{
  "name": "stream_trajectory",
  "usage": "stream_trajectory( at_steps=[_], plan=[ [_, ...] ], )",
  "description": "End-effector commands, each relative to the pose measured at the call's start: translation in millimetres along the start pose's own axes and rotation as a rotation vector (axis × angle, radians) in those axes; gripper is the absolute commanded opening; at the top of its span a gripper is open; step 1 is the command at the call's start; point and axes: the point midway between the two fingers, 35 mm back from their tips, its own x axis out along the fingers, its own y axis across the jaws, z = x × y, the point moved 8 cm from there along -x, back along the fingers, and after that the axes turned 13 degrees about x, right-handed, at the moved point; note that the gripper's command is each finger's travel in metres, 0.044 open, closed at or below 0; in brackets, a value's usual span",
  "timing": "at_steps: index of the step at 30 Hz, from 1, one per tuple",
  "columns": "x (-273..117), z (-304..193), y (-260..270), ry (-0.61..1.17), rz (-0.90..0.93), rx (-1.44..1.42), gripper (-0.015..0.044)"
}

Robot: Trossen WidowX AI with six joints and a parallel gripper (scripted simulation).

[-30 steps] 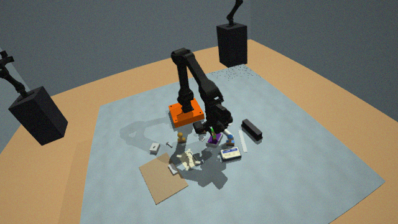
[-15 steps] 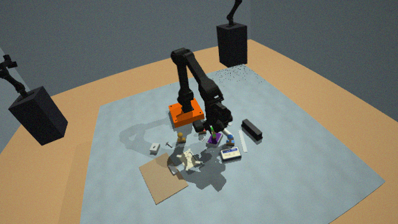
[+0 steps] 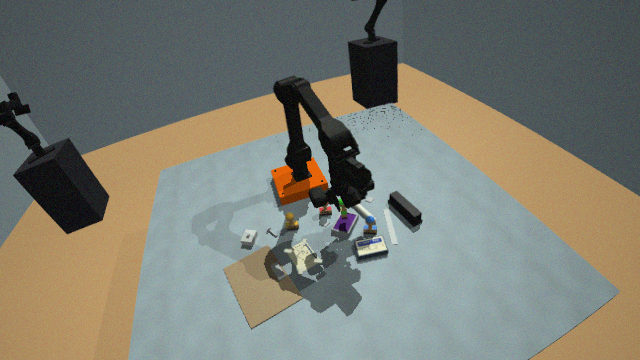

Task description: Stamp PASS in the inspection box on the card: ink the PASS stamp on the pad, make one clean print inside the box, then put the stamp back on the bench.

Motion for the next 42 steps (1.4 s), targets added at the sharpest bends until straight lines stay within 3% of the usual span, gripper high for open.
stream_trajectory(
  at_steps=[1, 14, 42],
  plan=[
    [-11, 0, 0, -0.014, 0.004, 0.000, 0.0000],
    [-23, 1, -2, -0.014, 0.004, -0.014, 0.0000],
    [-26, 76, -89, -0.025, -0.007, -0.627, 0.0000]
  ],
)
